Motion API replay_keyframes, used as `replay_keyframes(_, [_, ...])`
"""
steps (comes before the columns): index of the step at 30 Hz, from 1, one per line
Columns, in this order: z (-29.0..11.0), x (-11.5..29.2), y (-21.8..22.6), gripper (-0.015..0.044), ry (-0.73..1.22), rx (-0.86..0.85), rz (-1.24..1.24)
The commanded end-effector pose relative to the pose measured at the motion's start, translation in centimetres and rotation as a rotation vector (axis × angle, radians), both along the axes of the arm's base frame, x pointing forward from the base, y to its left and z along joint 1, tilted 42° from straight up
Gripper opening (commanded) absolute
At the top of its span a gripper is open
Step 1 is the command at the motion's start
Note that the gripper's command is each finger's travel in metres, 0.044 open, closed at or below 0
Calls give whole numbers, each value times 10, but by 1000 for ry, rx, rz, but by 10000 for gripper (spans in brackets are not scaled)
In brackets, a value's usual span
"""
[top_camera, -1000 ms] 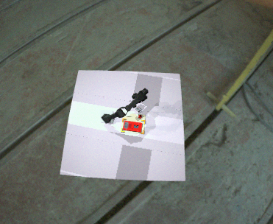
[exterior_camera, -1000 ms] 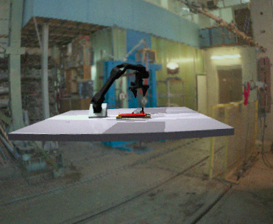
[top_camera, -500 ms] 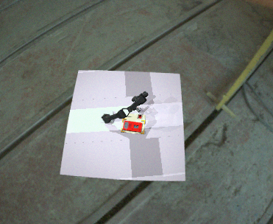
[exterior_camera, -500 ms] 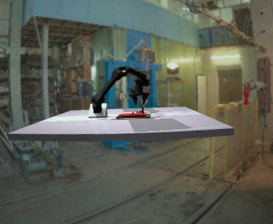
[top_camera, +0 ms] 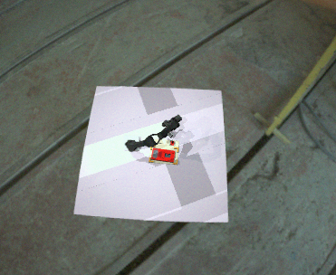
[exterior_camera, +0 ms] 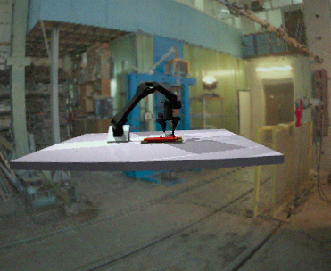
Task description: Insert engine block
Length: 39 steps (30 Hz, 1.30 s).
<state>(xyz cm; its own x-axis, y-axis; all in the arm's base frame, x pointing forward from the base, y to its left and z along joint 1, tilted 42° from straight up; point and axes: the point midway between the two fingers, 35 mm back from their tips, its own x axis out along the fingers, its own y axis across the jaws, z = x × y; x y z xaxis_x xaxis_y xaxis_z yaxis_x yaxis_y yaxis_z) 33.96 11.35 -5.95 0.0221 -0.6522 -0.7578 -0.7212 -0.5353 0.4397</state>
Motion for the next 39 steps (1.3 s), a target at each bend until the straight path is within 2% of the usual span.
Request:
replay_keyframes(1, [-6, 0, -6, 440, 2, -5, 4])
replay_keyframes(14, [-19, 1, -18, 440, 1, -6, 4])
replay_keyframes(26, [-19, 1, -18, 125, 1, -6, 4])
replay_keyframes(33, [-19, 1, -18, 78, 1, -6, 4])
replay_keyframes(36, [-18, 1, -16, 0, 1, -6, 4])
replay_keyframes(39, [-12, 3, -9, 0, 1, -5, 5])
